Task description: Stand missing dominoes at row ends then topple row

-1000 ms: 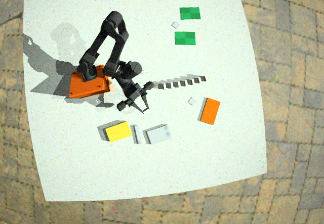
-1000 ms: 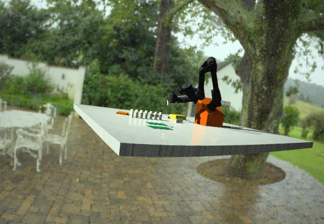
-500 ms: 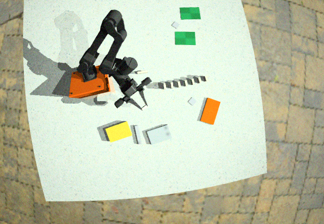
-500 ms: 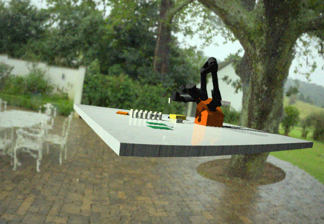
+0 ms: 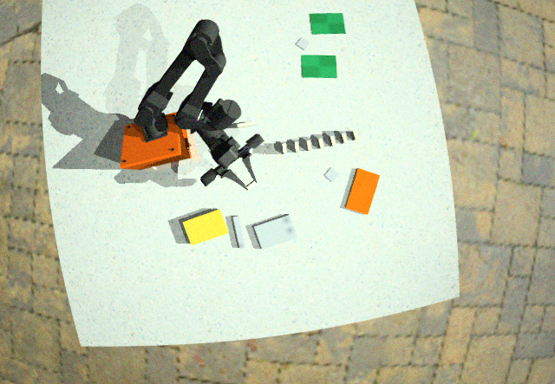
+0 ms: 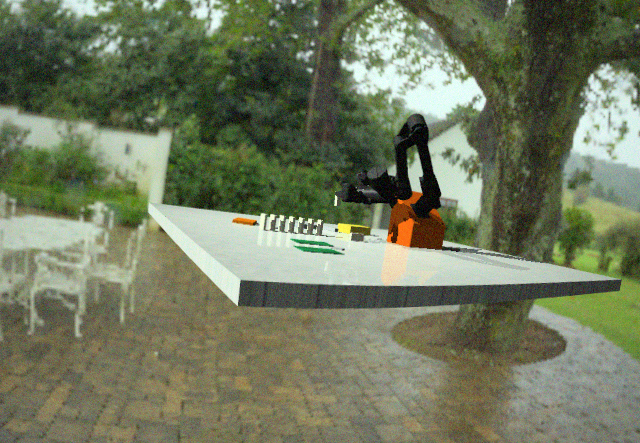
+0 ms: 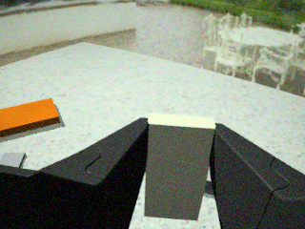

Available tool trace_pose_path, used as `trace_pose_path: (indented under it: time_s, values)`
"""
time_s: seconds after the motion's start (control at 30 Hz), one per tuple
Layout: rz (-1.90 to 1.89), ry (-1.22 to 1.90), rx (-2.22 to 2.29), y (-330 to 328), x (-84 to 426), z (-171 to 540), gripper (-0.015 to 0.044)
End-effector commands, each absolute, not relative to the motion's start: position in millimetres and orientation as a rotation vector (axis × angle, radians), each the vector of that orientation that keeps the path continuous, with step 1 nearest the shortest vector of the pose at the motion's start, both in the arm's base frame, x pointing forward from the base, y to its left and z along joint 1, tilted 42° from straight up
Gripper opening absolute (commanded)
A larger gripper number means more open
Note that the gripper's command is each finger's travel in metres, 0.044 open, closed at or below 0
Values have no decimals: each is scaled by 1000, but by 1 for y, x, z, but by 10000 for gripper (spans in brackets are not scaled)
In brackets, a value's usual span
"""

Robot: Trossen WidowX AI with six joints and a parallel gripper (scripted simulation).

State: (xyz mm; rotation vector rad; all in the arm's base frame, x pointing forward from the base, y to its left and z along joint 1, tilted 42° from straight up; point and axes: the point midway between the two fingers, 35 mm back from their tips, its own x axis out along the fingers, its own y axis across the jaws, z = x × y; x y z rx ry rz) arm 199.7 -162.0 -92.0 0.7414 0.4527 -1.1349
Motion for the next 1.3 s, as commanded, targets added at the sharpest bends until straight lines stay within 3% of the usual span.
trace_pose_path:
  time_s: [0.0, 1.27]
  values:
    - [-1139, 449, 744, -157, 203, -99, 107]
    - [-1133, 450, 734, -102, 205, -168, 107]
